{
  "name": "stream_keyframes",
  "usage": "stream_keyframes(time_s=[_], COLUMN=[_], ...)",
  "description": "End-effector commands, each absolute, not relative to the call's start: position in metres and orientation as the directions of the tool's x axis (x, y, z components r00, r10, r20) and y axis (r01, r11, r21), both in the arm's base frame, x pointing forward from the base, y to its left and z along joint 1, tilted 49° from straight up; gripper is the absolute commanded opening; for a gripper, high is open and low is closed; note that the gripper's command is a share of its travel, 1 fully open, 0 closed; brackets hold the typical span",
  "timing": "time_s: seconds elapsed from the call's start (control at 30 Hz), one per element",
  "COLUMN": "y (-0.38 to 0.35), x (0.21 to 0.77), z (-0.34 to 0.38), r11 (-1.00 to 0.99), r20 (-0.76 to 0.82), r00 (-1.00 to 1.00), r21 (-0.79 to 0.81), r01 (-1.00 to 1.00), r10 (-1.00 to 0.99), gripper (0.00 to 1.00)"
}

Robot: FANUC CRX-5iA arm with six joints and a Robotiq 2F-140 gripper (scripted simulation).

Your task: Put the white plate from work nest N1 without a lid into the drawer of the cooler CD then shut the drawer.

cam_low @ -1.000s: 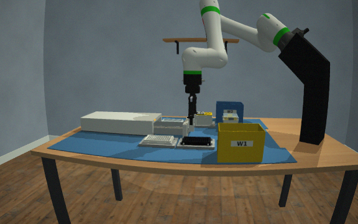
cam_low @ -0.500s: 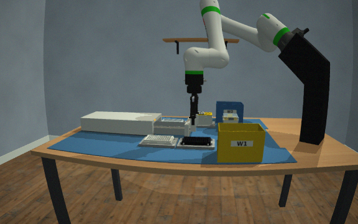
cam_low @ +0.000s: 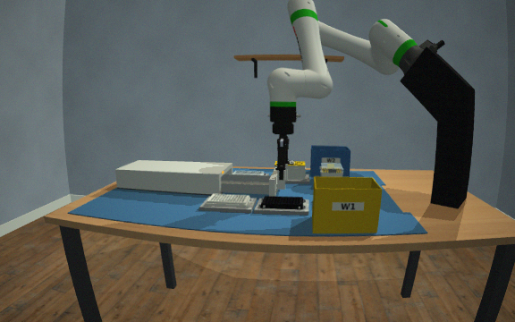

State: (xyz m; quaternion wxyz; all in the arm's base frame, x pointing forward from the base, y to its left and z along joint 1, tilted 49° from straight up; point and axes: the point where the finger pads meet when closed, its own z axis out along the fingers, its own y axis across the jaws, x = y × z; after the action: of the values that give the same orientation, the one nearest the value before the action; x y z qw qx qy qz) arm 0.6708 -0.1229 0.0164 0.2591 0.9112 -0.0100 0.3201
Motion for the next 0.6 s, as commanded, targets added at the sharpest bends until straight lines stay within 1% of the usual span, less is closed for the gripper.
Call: stream_keyframes(time_s=[0.0,0.57], y=[-0.1229,-0.1229], x=[0.6706,0.6706], z=[0.0162,0.0162], r11=[-0.866,-0.866], r20=[0.589,0.589], r00=[0.795,0.795], r21=[0.466,0.466], r01=[-0.184,-0.184], r10=[0.148,0.148], gripper=[0.00,0.00])
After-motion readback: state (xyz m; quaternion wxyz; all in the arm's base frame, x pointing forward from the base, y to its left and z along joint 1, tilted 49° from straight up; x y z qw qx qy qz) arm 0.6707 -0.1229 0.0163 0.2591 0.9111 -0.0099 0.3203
